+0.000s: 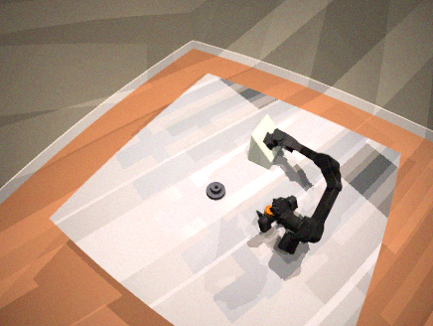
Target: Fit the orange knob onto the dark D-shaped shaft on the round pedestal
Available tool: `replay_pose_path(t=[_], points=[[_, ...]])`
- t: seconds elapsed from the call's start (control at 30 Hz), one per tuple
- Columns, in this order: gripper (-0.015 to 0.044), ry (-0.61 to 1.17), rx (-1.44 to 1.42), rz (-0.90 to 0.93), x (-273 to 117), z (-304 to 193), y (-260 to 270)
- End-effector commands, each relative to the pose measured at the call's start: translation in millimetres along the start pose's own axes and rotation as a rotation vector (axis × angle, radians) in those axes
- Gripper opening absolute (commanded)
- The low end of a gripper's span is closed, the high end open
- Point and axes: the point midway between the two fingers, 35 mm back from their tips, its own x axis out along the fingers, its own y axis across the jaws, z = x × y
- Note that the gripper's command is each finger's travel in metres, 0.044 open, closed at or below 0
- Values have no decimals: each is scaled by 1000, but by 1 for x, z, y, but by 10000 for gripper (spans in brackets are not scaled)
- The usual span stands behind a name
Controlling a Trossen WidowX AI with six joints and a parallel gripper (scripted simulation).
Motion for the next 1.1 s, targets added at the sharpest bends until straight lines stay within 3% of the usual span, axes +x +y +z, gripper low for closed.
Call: replay_pose_path(t=[0.0,0.1,0.37,0.53,0.7,1.07], points=[[440,35,3,58,-20,37,0],[440,58,5,103,-32,65,-3],[440,120,9,75,-29,67,-4],[440,610,26,-57,-23,68,-5],[440,1067,28,-17,-39,80,1],[440,1084,28,-12,-40,81,2]])
